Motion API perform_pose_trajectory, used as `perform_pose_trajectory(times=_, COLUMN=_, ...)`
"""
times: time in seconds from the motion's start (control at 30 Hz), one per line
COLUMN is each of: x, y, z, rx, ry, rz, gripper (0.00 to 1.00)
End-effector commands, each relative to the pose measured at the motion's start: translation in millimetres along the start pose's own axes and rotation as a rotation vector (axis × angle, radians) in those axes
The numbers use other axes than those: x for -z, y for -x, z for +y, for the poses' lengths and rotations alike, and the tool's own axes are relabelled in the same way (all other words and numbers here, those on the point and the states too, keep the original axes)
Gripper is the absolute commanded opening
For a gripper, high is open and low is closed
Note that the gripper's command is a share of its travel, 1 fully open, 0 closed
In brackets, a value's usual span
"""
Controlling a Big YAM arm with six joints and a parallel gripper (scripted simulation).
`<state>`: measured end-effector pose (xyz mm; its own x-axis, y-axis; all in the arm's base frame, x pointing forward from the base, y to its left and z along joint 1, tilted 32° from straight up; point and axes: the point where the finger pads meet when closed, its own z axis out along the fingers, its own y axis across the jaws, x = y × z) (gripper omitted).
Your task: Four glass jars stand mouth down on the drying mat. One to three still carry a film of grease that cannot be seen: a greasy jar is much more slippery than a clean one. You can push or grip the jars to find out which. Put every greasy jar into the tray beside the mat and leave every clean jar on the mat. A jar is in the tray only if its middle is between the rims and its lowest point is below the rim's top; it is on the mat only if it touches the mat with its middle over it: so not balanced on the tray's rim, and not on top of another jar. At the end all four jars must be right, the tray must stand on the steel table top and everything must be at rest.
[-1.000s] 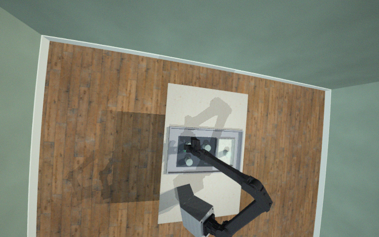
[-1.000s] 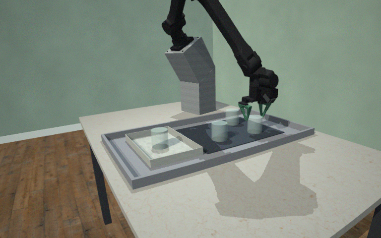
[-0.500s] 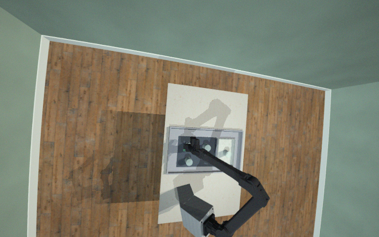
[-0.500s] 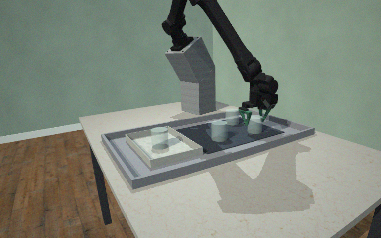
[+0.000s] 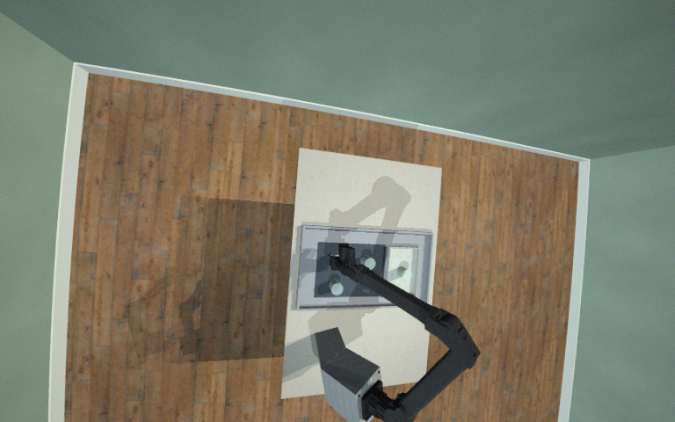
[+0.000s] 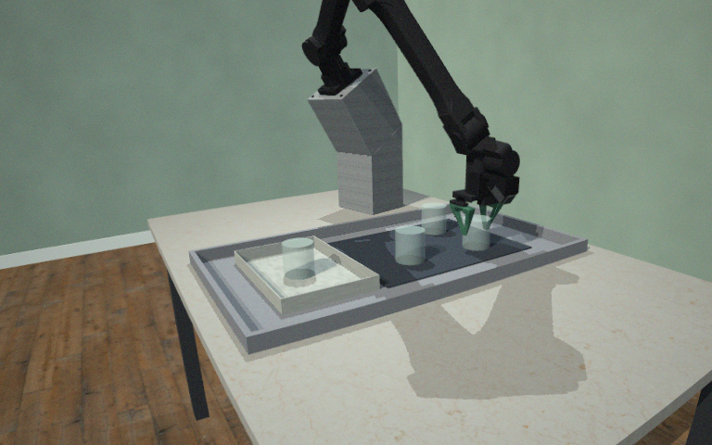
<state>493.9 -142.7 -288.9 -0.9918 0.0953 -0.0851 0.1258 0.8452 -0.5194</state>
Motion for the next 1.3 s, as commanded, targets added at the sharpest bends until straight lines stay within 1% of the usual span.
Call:
perform_pose_trajectory(times=0.0, x=-1.6, y=15, z=-6, rx=-0.017, ry=0.002, rz=-0.027, gripper=0.72)
perform_pose_trajectory(times=0.07, x=-1.6, y=15, z=-6, rx=-0.017, ry=0.002, rz=-0.027, gripper=0.72)
perform_pose_trajectory(times=0.1, x=-1.6, y=15, z=-6, rx=-0.017, ry=0.002, rz=-0.027, gripper=0.0)
perform_pose_trajectory(times=0.53, x=-1.6, y=15, z=-6, rx=-0.017, ry=0.002, rz=-0.027, gripper=0.0)
perform_pose_trajectory(times=0.8, x=19.7, y=15, z=-6, rx=-0.017, ry=0.002, rz=-0.027, gripper=0.0)
perform_pose_trajectory(times=0.87, x=19.7, y=15, z=-6, rx=-0.017, ry=0.002, rz=-0.027, gripper=0.0)
perform_pose_trajectory(times=1.27, x=51.6, y=14, z=-6, rx=-0.017, ry=0.002, rz=-0.027, gripper=0.0)
